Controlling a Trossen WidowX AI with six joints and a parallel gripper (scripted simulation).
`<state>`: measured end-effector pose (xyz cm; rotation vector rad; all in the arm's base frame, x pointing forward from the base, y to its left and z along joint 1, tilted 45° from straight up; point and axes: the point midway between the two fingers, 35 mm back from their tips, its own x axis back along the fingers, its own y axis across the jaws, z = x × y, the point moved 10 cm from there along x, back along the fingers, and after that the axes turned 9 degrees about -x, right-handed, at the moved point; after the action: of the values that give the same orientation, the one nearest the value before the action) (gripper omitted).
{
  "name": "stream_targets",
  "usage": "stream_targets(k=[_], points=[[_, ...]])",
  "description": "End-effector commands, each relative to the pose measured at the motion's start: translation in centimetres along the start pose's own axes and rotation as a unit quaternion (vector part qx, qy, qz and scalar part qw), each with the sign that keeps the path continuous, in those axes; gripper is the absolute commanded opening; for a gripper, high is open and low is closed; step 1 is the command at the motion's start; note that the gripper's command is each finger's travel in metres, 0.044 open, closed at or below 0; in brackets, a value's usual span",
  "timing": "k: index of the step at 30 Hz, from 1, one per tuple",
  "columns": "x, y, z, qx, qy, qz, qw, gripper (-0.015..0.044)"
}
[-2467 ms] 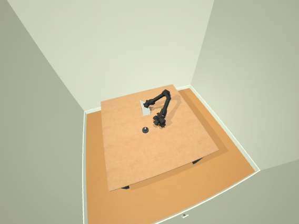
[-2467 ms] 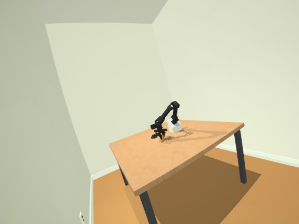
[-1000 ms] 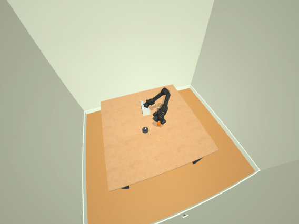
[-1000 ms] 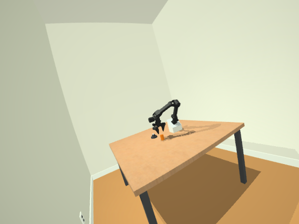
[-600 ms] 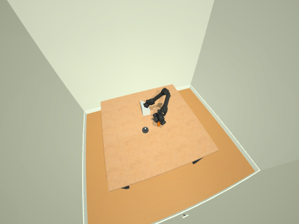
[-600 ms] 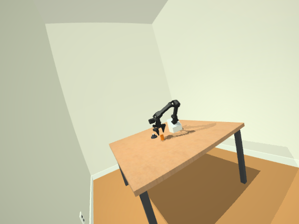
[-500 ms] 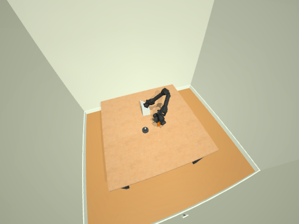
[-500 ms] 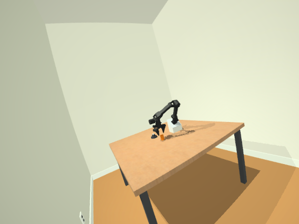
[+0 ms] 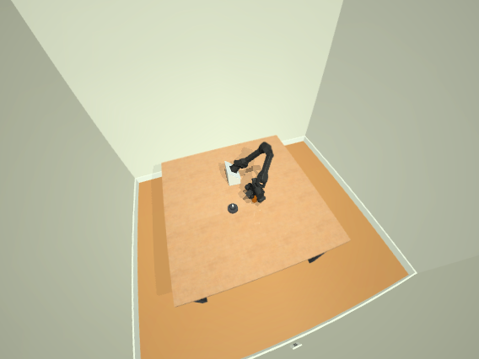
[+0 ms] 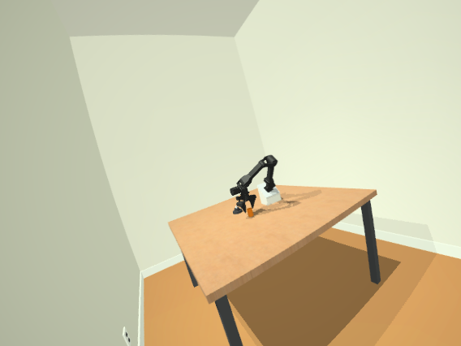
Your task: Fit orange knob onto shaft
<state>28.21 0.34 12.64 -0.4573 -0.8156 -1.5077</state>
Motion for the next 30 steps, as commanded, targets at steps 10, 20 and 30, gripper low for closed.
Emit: stream_targets(k=[10, 20, 30], points=[[-2.2, -0.2, 0.0, -0.002, 0.002, 0.002, 1.0, 0.044], [-3.5, -0.3, 0.1, -0.003, 0.003, 0.001, 1.0, 0.044], [-3.5, -0.3, 0.1, -0.003, 0.003, 0.001, 1.0, 0.0177]])
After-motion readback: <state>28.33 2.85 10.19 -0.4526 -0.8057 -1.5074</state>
